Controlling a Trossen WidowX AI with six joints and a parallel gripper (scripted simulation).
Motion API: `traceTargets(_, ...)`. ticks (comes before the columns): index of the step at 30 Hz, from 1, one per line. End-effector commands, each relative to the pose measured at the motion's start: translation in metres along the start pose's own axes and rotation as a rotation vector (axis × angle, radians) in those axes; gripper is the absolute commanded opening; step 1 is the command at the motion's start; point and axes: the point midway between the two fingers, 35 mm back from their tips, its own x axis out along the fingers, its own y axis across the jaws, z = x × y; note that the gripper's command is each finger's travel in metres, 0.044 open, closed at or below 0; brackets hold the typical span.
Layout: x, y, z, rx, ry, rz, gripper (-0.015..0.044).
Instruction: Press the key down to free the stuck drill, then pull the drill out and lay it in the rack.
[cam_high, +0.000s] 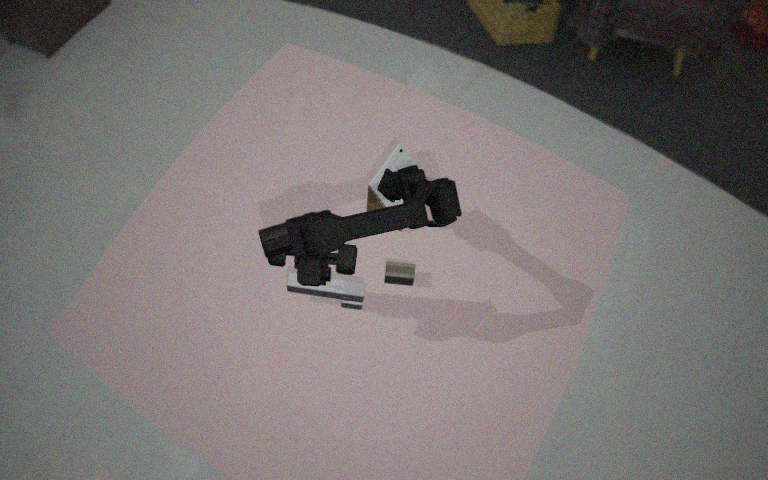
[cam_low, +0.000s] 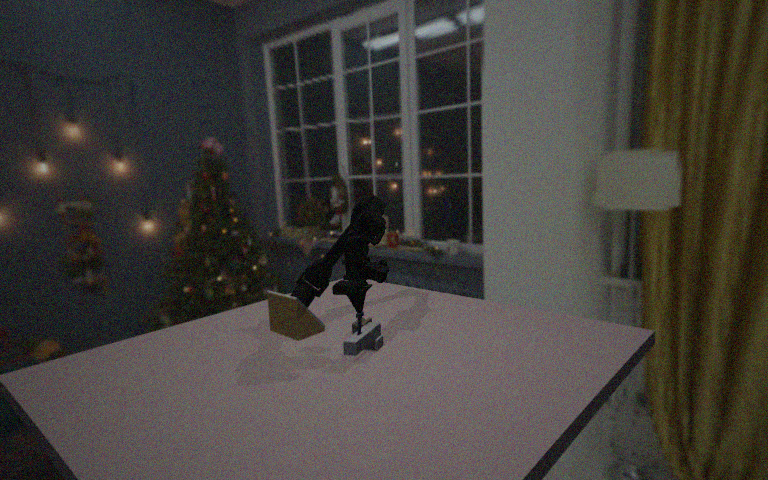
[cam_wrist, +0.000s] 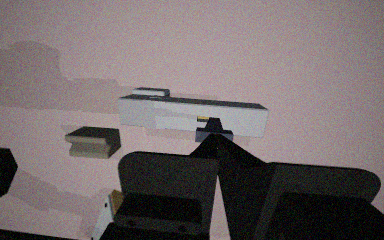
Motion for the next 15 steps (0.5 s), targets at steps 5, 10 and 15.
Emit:
traceTargets(5,0.0125,-0.0016,-0.0035,-0.001,0.02,0.011,0.0)
traceTargets(10,0.0141,-0.0018,-0.0042,-0.001,0.02,0.011,0.0)
traceTargets(15,0.0154,-0.0019,-0.005,-0.001,0.02,0.011,0.0)
